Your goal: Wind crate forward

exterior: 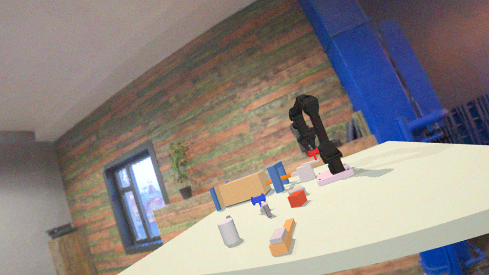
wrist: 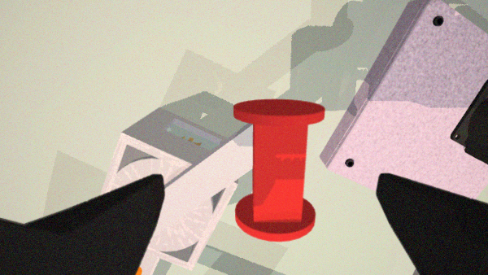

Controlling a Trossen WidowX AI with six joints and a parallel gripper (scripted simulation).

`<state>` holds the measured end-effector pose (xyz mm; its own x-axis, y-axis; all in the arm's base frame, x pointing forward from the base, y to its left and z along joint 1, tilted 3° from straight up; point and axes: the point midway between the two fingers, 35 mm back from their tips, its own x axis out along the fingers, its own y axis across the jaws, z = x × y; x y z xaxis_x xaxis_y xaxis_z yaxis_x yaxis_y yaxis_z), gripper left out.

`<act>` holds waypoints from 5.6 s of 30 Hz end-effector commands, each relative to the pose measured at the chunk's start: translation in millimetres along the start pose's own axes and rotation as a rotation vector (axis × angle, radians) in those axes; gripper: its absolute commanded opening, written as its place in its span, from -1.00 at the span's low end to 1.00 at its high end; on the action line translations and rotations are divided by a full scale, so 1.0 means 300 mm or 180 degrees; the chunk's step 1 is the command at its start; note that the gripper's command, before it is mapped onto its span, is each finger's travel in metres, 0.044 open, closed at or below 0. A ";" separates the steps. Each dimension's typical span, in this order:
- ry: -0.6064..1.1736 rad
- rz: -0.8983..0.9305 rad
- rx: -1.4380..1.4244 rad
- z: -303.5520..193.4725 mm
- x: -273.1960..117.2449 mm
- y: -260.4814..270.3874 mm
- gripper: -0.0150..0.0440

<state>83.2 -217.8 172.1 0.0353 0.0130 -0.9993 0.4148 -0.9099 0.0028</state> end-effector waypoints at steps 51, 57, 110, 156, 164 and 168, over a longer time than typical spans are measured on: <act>0.0000 -0.0004 -0.0012 0.000 0.162 -0.008 -0.49; 0.0000 -0.0008 -0.0002 0.002 0.175 -0.010 -0.49; -0.0010 0.0002 -0.0002 0.093 0.173 0.097 -0.49; -0.0013 0.0022 -0.0003 0.128 0.169 0.307 -0.49; -0.0012 0.0024 -0.0003 0.122 0.168 0.334 -0.49; -0.0012 0.0025 -0.0003 0.118 0.168 0.347 -0.49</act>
<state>88.4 -316.7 122.6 0.0219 0.0208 -0.9995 0.4136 -0.9104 -0.0099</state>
